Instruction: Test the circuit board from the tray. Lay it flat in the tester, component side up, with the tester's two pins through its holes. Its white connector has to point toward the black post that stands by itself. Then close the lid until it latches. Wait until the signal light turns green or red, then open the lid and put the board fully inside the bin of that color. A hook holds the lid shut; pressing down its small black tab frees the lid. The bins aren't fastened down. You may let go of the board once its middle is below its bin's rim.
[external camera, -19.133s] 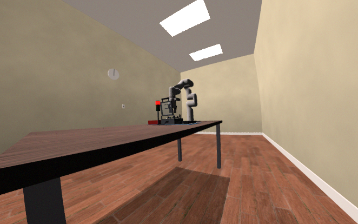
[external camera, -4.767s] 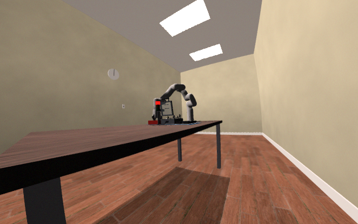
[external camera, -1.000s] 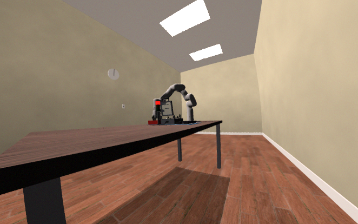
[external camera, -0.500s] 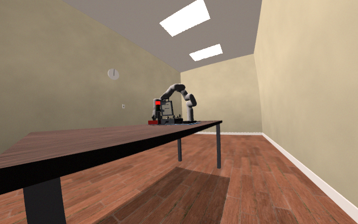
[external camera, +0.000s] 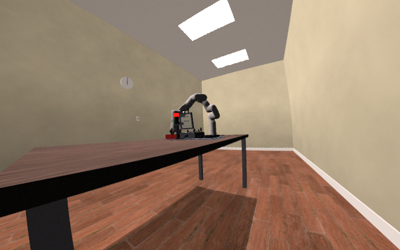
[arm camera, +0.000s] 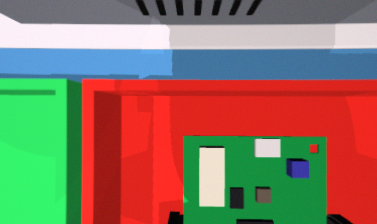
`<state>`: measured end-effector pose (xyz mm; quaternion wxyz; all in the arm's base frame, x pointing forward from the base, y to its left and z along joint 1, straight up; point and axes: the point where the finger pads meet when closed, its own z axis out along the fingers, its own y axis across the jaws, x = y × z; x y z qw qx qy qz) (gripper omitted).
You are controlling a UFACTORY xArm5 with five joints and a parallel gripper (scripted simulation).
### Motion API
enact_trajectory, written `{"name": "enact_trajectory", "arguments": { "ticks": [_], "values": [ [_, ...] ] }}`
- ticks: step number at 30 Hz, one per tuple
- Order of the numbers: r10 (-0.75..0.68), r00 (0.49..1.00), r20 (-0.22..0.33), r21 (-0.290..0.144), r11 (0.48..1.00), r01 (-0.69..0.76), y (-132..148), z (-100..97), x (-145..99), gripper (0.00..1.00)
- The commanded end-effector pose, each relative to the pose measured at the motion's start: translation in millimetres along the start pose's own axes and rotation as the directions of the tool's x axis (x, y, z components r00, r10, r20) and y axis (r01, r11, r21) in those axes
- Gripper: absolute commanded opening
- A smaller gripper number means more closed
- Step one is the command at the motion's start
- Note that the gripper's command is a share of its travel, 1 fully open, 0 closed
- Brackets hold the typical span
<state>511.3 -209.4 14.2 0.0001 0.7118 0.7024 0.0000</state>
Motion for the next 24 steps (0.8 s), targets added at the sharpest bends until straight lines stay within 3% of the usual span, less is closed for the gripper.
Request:
{"name": "enact_trajectory", "arguments": {
  "ticks": [1,9,10,24],
  "values": [
    [0.000,1.000,0.000,-0.001,1.000,0.000,0.4,-0.3,-0.2,0.79],
    [0.000,1.000,0.000,-0.001,1.000,0.000,0.4,-0.3,-0.2,0.79],
    [0.000,1.000,0.000,-0.001,1.000,0.000,0.4,-0.3,-0.2,1.00],
    [0.000,1.000,0.000,-0.001,1.000,0.000,0.4,-0.3,-0.2,1.00]
  ]
}}
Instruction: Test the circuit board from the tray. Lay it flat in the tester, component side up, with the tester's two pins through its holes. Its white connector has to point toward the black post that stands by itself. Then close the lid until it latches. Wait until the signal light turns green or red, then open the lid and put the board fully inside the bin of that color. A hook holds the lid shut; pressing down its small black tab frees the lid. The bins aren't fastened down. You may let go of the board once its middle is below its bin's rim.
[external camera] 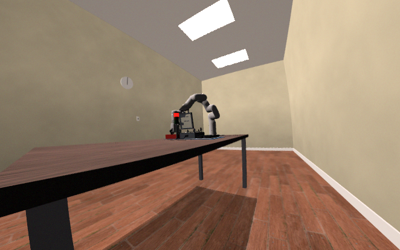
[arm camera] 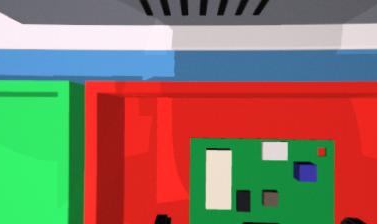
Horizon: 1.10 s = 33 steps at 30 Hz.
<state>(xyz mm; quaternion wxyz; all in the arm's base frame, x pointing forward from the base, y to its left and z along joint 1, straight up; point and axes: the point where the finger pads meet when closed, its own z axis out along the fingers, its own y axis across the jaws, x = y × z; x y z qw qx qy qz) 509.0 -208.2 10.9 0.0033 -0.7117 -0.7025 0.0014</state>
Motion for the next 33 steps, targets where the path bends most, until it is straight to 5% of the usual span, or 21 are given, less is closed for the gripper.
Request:
{"name": "enact_trajectory", "arguments": {
  "ticks": [1,33],
  "values": [
    [0.000,1.000,0.003,-0.008,1.000,0.000,2.6,-3.6,-1.2,1.00],
    [0.000,1.000,0.003,-0.008,1.000,0.000,2.6,-9.1,-1.3,1.00]
  ]
}}
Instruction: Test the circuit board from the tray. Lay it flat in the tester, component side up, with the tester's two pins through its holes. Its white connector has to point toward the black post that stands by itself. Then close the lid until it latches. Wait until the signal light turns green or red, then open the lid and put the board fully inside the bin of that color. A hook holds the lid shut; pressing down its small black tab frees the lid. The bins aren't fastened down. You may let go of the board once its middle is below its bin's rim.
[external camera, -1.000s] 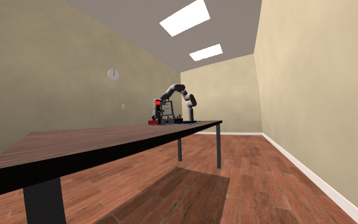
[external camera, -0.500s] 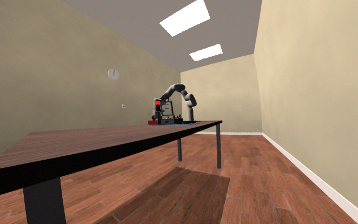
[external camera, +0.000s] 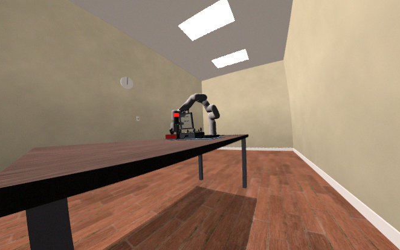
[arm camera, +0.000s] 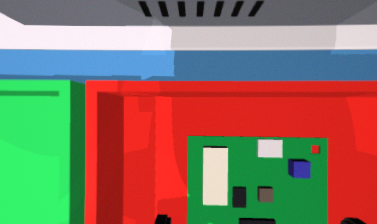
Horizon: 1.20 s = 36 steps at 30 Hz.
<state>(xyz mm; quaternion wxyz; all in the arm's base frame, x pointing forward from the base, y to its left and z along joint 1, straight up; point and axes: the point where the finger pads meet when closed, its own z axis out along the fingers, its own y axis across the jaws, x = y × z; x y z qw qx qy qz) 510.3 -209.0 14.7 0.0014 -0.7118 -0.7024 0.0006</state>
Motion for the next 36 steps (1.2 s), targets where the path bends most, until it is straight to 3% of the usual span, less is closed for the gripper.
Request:
{"name": "enact_trajectory", "arguments": {
  "ticks": [1,6,14,16,23,28,36],
  "values": [
    [0.000,1.000,0.002,-0.004,1.000,0.000,1.4,-8.1,-0.6,1.00],
    [0.000,1.000,0.002,-0.004,1.000,0.000,1.2,-31.5,-0.7,1.00],
    [0.000,1.000,0.002,-0.004,1.000,0.000,0.8,-87.1,-1.0,1.00],
    [0.000,1.000,0.002,-0.004,1.000,0.000,0.8,-87.1,-1.0,1.00],
    [0.000,1.000,0.002,-0.004,1.000,0.000,0.6,-126.3,-1.2,1.00],
    [0.000,1.000,0.002,-0.004,1.000,0.000,0.5,-138.3,-1.2,1.00],
    [0.000,1.000,0.002,-0.004,1.000,0.000,0.5,-139.8,-1.3,1.00]
  ]
}}
